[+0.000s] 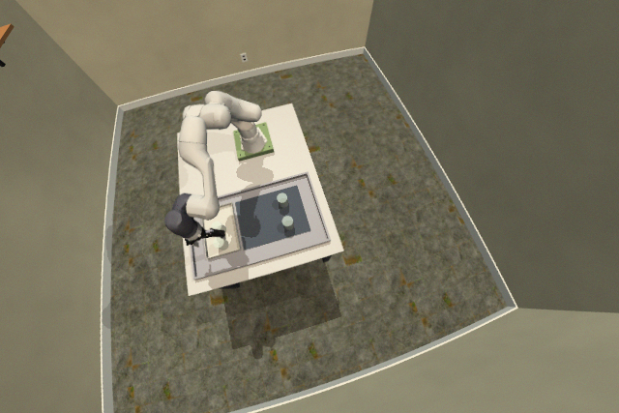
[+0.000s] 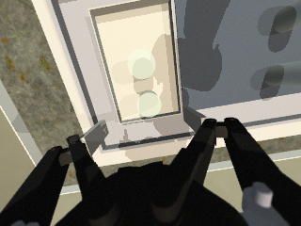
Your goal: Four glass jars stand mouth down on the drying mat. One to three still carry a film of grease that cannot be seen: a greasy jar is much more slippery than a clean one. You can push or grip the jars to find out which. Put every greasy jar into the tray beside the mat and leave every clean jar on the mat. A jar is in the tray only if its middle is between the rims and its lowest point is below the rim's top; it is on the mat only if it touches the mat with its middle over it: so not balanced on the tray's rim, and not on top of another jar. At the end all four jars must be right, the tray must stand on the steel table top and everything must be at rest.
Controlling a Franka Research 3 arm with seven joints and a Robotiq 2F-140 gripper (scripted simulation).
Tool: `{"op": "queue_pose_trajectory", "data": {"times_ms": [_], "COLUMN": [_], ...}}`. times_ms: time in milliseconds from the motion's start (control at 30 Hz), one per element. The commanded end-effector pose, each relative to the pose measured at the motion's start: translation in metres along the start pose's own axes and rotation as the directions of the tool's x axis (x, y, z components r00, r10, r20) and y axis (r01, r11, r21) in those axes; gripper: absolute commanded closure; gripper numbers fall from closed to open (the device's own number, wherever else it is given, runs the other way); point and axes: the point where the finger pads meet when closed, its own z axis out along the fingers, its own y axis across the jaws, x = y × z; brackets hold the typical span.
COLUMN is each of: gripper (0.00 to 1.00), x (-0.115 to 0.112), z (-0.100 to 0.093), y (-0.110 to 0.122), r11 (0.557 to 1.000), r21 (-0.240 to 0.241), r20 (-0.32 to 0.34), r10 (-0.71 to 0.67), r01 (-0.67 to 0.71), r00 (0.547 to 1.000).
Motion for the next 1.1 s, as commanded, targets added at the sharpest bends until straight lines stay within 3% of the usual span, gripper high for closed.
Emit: {"op": "queue_pose_trajectory", "data": {"times_ms": [0, 500, 1000, 1067], "gripper": [0.0, 0.0, 0.0, 0.0], "x": [0.004, 0.004, 0.008, 0.008], "z": [-0.008, -0.008, -0.01, -0.01], "y": [0.005, 0.005, 0.127, 0.127], "r11": [1.0, 1.0, 1.0, 1.0], "r21": [-0.012, -0.012, -0.012, -0.012], "r20": [-0.015, -0.015, -0.015, -0.015], "r10": [-0.006, -0.006, -0.006, -0.006], "r01": [0.006, 0.006, 0.006, 0.006], "r00": [1.0, 1.0, 1.0, 1.0]}}
